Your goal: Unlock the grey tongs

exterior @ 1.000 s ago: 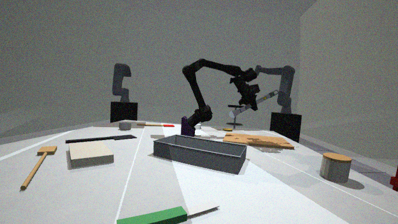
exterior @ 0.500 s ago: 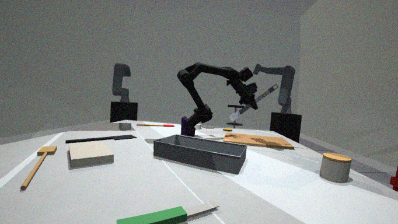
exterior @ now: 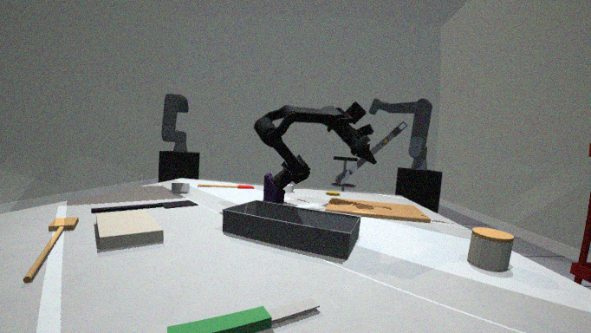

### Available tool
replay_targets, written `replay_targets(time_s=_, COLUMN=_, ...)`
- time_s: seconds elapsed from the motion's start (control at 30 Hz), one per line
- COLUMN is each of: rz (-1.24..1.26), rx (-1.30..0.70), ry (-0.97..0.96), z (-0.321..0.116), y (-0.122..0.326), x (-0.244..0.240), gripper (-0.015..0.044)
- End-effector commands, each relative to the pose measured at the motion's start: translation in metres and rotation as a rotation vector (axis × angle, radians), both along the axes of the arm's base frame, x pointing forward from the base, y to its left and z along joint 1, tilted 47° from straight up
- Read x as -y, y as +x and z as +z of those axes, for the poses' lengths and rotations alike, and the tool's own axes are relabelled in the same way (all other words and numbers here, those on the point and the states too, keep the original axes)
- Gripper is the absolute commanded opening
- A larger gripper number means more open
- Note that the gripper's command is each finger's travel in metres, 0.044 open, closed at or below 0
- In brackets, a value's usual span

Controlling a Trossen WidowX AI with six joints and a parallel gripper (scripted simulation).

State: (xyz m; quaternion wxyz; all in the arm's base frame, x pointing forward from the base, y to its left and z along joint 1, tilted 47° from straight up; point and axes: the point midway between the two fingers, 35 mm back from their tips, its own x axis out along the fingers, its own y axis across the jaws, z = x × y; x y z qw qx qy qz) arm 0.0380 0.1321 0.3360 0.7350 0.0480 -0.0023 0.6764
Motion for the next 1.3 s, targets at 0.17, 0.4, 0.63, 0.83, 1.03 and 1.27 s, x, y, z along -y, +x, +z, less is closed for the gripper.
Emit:
replay_targets(time_s=0.17, rz=-0.001, rx=-0.055, ry=0.017, z=-0.0013, y=0.0038, x=0.0003, gripper=-0.0150)
replay_targets(time_s=0.4, rz=-0.001, rx=-0.055, ry=0.017, z=-0.0013, y=0.0038, x=0.0003, gripper=-0.0150)
replay_targets(time_s=0.63, rz=-0.001, rx=-0.055, ry=0.017, z=-0.0013, y=0.0038, x=0.0003, gripper=-0.0150)
replay_targets(time_s=0.83, rz=-0.001, rx=-0.055, ry=0.017, z=-0.0013, y=0.0038, x=0.0003, gripper=-0.0150)
replay_targets(time_s=1.03, rz=-0.001, rx=-0.055, ry=0.017, z=-0.0013, y=0.0038, x=0.0003, gripper=-0.0150)
replay_targets(time_s=1.27, rz=-0.003, rx=-0.041, ry=0.014, z=-0.0002, y=0.0034, x=0.0007, gripper=-0.0150)
